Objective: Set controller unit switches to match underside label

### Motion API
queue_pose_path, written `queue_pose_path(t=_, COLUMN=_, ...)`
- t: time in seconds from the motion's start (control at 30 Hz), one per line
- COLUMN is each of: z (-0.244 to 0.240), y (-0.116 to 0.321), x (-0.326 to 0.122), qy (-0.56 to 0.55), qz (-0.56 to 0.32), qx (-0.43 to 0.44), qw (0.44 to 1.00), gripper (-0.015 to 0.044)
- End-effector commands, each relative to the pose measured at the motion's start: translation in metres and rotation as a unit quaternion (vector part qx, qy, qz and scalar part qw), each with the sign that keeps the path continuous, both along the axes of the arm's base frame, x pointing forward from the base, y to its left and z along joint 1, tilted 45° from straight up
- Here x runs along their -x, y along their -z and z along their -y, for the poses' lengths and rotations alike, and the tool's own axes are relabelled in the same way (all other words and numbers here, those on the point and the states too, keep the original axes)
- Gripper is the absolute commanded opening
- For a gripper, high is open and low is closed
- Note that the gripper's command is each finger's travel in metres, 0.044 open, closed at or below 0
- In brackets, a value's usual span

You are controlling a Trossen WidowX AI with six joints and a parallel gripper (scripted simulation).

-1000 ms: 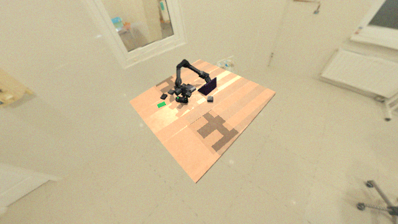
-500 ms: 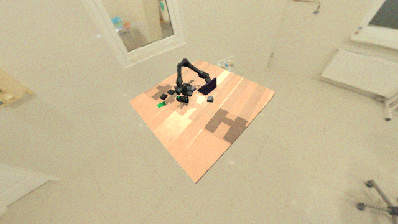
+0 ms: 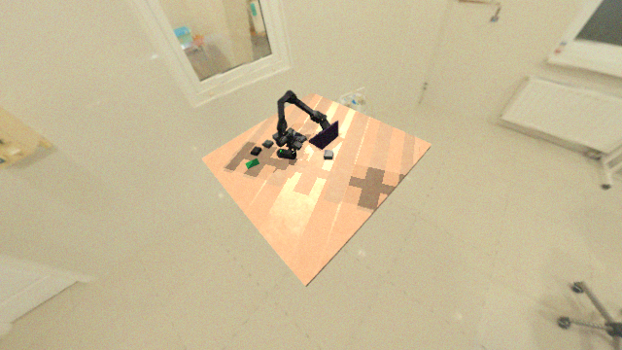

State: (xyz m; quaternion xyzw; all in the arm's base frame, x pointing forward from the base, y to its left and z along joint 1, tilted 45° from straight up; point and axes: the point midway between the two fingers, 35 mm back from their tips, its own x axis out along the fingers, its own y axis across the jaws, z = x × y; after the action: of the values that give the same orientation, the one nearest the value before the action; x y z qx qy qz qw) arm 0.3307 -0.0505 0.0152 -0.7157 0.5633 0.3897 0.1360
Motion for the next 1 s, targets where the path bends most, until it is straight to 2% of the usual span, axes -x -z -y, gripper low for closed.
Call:
queue_pose_path(t=0.0, z=0.0009, y=0.0009, x=0.0094, qy=0.002, qz=-0.005, qx=-0.001, qw=1.000, gripper=0.0000)
queue_pose_path(t=0.57, z=0.0011, y=0.0013, x=0.0176, qy=0.002, qz=-0.006, qx=-0.001, qw=1.000, gripper=0.0000)
queue_pose_path(t=0.97, z=0.0005, y=0.0004, x=0.0128, qy=0.000, qz=-0.001, qx=0.000, qw=1.000, gripper=0.0315)
